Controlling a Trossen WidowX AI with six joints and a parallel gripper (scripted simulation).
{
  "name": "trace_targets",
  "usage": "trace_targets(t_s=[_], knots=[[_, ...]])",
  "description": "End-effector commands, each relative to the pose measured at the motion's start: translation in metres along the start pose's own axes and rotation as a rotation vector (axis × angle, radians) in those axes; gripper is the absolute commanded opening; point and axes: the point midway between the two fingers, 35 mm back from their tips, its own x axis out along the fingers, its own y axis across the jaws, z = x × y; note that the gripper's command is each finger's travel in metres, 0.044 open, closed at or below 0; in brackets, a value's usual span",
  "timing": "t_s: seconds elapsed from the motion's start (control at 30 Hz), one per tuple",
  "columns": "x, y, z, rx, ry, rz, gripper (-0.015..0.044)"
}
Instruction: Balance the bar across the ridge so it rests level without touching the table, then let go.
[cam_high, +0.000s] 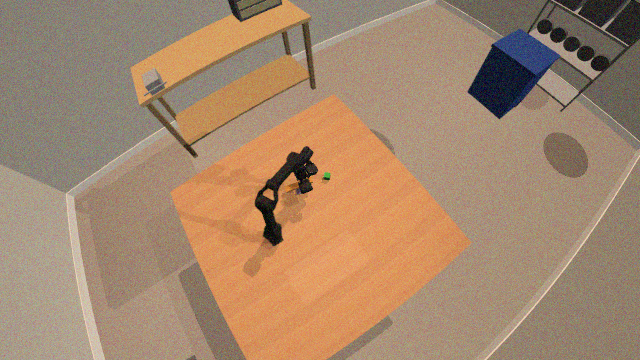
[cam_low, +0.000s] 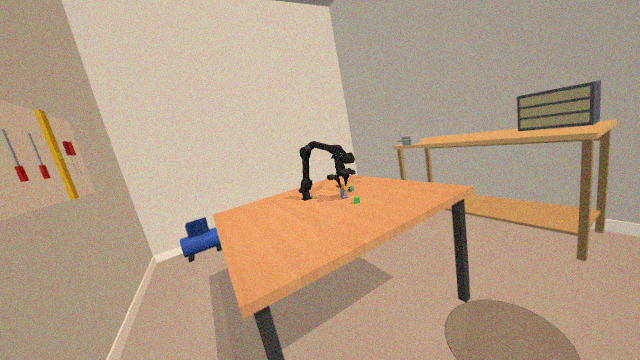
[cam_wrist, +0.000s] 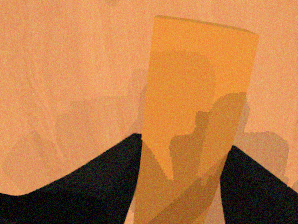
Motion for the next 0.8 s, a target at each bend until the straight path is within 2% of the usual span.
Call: trace_targets(t_s=[0.0, 0.77], knots=[[0.0004, 0.0007, -0.0002, 0.000, 0.001, 0.005, 0.0000], [0.0023, 0.0007, -0.0003, 0.000, 0.001, 0.005, 0.0000]])
